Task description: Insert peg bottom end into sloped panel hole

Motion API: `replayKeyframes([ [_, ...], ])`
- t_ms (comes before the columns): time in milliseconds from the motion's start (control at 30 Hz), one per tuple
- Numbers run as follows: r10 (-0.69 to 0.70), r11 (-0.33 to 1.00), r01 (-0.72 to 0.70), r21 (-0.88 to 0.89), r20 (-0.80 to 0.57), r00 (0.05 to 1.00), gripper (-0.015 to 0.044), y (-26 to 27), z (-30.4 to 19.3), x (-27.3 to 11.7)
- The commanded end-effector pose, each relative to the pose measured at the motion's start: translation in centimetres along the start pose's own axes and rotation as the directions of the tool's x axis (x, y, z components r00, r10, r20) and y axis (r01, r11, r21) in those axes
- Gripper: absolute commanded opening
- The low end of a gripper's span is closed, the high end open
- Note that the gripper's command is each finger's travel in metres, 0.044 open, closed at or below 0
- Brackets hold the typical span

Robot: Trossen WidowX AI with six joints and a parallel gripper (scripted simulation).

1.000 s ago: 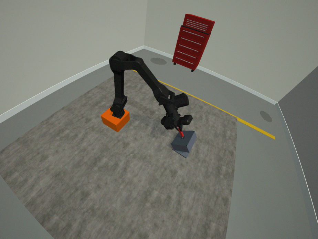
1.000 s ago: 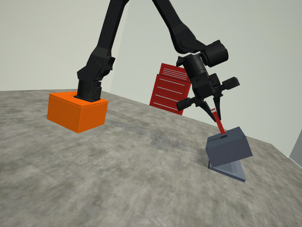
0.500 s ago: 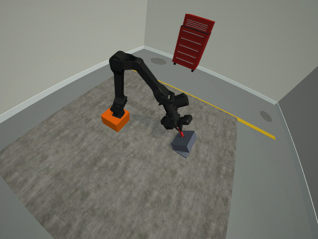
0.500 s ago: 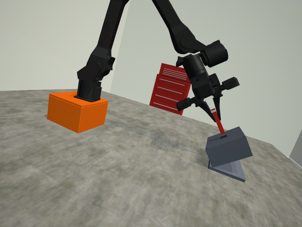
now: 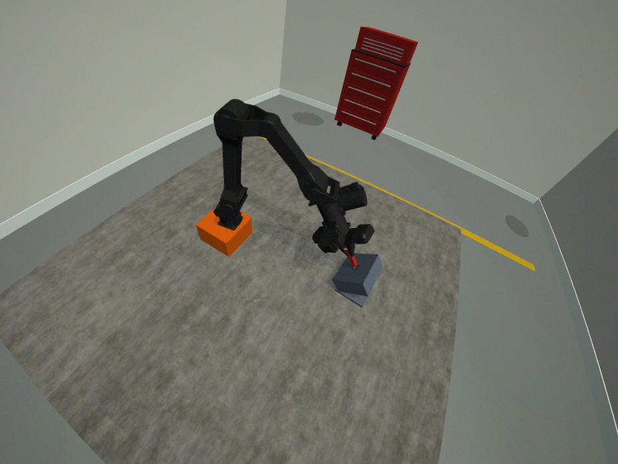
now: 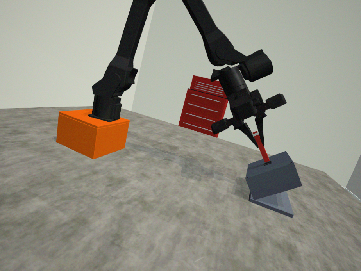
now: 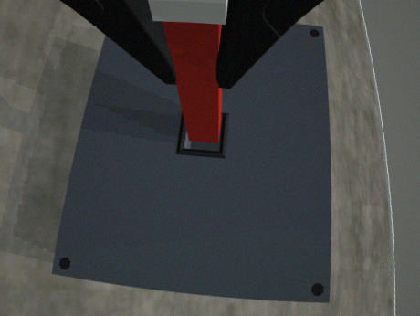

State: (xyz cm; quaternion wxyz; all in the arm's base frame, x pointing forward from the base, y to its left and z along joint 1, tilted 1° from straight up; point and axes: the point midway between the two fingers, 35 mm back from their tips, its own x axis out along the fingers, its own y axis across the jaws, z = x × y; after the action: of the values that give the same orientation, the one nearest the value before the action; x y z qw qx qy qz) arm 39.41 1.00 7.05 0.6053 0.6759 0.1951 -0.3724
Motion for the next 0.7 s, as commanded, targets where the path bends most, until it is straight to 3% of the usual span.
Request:
replayKeyframes([
  [0,-0.004,1.0,0.004,-0.003,0.0,1.0,0.0,-0.11,-0.01,0.31],
  [667,-0.004,1.0,0.004,-0.003,0.0,1.0,0.0,-0.12,-0.08,0.96],
])
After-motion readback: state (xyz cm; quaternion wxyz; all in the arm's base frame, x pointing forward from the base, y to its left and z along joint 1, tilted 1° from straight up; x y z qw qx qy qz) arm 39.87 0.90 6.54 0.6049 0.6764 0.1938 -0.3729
